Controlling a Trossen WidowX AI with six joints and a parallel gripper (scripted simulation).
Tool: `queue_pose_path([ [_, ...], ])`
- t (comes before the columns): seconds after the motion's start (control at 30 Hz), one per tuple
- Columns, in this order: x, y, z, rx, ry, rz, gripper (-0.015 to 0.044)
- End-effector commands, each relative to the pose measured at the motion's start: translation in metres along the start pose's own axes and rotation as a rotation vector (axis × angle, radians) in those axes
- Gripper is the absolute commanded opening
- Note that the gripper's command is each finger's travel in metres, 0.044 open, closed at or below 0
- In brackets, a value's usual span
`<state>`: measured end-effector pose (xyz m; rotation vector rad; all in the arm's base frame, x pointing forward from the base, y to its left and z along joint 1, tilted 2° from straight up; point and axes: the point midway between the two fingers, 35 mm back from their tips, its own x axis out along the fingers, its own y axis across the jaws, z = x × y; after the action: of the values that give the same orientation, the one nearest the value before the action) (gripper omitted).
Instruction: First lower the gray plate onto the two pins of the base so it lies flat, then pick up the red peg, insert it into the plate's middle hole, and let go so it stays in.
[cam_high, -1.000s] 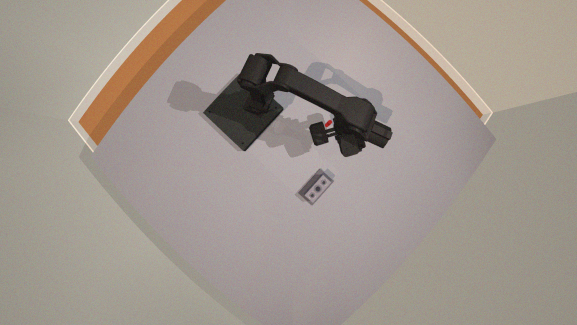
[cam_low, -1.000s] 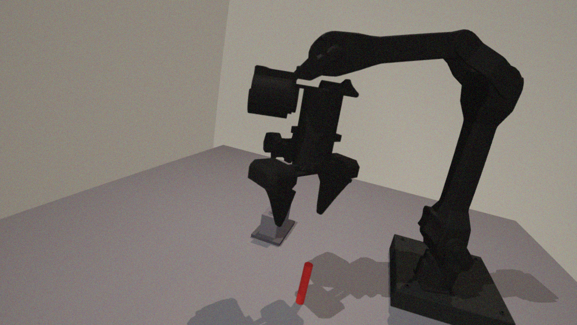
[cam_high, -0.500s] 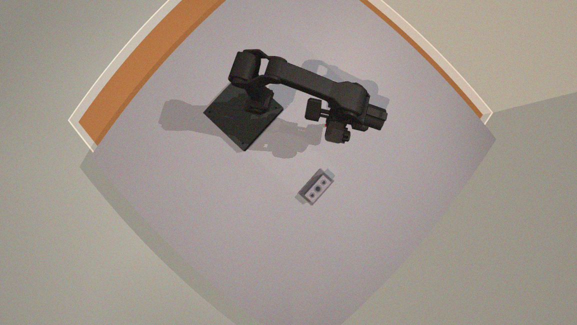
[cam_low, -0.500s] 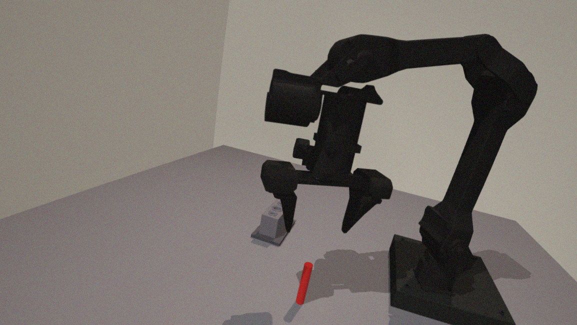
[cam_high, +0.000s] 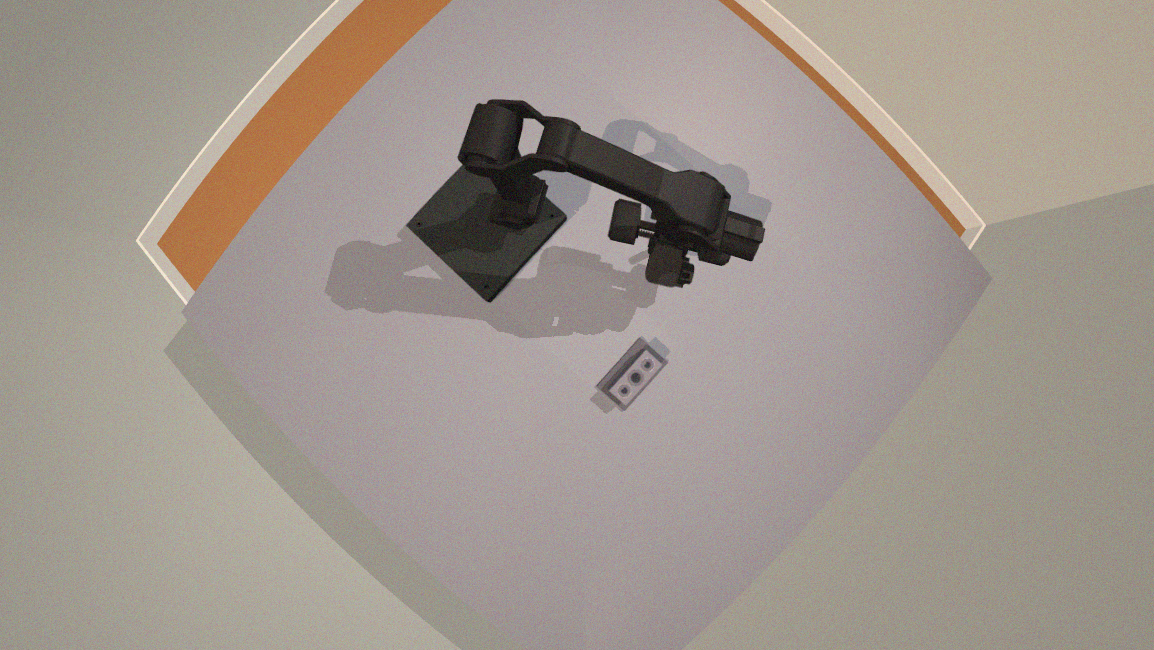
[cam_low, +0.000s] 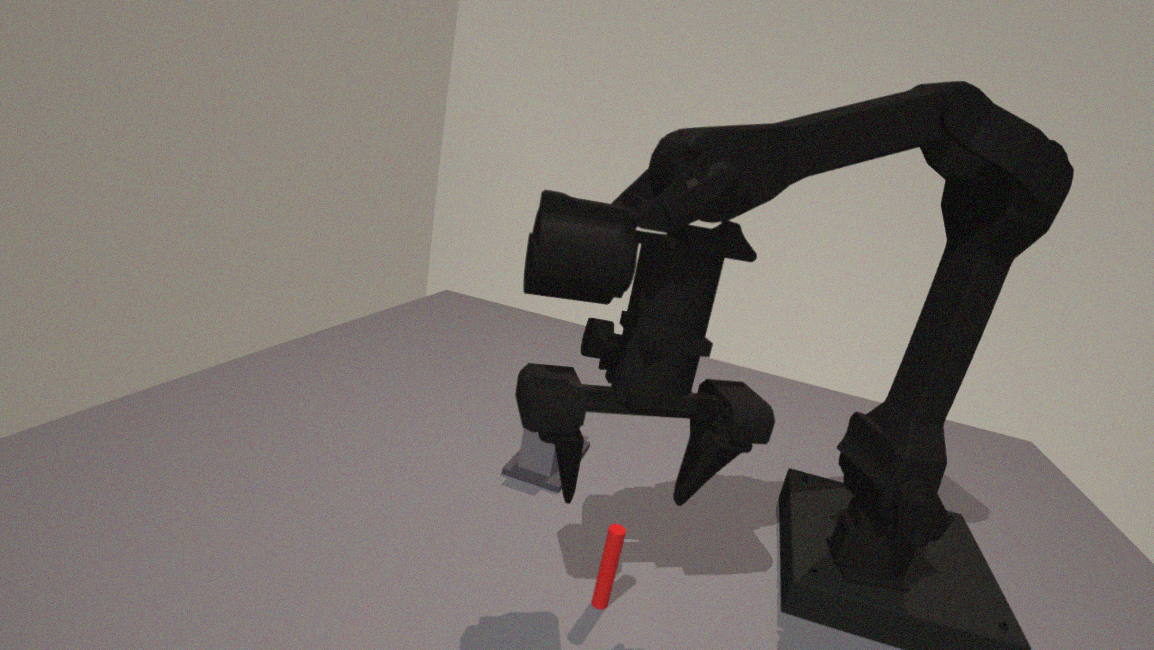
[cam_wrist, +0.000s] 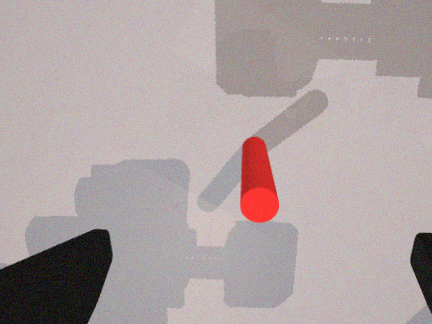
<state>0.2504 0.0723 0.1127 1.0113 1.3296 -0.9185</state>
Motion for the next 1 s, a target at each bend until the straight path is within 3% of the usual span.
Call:
queue_pose_path([
  [0.0,0.011,-0.001,0.000,0.006,-0.004,-0.009,0.0440],
  [0.97,0.054,0.000,0.001,0.006,-0.004,-0.009,0.0440],
])
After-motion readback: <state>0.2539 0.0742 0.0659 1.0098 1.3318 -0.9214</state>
